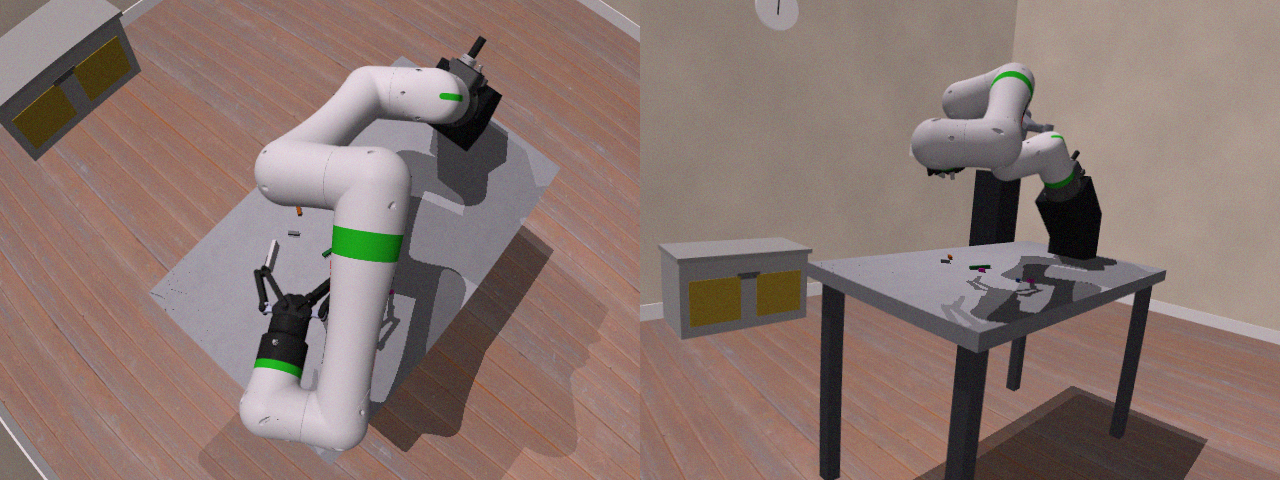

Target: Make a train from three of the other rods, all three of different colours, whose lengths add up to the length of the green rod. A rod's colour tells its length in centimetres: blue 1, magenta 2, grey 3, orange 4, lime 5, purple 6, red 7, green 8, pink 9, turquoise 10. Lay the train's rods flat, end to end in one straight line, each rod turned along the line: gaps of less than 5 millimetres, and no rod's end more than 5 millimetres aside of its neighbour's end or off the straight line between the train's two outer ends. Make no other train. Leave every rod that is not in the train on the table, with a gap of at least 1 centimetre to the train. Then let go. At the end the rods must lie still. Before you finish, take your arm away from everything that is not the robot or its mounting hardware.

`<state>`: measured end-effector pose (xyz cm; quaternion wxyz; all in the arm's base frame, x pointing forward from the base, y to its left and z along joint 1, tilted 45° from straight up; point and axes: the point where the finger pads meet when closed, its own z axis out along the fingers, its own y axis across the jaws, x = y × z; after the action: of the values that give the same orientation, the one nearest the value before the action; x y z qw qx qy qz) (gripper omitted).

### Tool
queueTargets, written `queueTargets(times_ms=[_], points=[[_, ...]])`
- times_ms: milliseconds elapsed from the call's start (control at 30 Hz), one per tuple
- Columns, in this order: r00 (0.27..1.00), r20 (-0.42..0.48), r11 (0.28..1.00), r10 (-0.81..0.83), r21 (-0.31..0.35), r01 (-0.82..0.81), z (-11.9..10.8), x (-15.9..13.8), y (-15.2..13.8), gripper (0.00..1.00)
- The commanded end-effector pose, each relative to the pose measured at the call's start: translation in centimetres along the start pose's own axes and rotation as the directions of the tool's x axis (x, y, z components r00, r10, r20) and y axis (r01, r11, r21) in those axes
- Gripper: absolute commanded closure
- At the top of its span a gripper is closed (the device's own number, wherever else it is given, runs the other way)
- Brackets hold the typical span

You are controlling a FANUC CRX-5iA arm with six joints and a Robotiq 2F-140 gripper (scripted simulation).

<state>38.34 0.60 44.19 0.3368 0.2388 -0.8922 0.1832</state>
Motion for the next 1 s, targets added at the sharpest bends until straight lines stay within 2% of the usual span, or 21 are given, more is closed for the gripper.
queueTargets(times_ms=[0,667,800,900,967], points=[[1.0,0.0,1.0,0.0,0.0,0.0,0.0,0.0,0.0,0.0],[1.0,0.009,1.0,-0.01,0.011,0.01,0.1,-0.2,-0.1,0.0],[0.996,0.052,0.995,-0.072,0.077,0.068,1.0,-1.4,-0.4,0.0],[0.98,0.1,0.971,-0.174,0.183,0.154,2.0,-3.2,-1.1,0.0],[0.969,0.113,0.955,-0.219,0.23,0.189,2.4,-3.9,-1.4,0.0]])
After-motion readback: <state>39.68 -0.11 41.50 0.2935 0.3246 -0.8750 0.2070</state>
